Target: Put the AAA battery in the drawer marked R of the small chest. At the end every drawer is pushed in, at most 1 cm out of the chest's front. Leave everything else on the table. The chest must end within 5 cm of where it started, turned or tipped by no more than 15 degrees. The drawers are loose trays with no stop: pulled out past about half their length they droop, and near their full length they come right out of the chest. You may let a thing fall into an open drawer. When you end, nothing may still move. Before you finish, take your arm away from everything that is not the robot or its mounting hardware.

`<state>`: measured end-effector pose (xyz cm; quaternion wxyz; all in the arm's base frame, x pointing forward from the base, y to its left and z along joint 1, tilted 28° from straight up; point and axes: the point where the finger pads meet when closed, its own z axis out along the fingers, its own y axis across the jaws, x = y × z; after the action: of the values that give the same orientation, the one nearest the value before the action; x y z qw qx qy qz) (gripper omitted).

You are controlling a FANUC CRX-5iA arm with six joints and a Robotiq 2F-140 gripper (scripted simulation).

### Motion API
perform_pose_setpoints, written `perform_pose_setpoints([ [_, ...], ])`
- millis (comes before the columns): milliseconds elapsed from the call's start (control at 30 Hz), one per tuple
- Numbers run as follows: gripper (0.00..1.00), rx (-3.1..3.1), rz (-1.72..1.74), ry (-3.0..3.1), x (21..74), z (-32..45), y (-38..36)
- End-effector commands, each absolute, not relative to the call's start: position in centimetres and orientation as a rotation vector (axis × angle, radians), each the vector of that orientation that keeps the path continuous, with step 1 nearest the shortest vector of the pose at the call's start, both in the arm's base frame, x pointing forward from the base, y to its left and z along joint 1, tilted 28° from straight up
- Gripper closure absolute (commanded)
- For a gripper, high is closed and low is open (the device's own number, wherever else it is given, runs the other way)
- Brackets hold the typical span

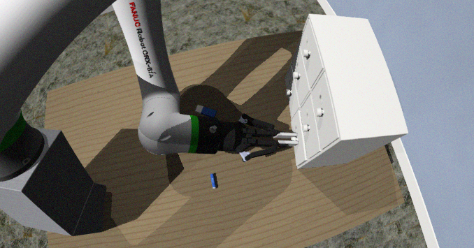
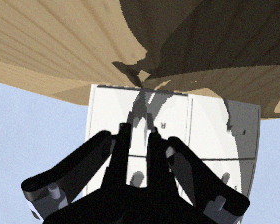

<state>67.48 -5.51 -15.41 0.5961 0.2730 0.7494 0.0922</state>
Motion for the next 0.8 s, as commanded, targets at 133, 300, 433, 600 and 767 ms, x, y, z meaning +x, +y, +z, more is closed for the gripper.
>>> perform_pose_setpoints([
  [133,0.92,0.634,0.214,1.74,66.9,-15.4,-5.3],
  [300,0.92,0.634,0.214,1.74,66.6,-15.4,-5.2],
  [433,0.92,0.634,0.214,1.74,66.1,-15.4,-5.0],
  [600,0.92,0.634,0.214,1.74,65.4,-15.5,-4.7],
  [767,0.92,0.634,0.214,1.74,64.7,-15.5,-4.5],
])
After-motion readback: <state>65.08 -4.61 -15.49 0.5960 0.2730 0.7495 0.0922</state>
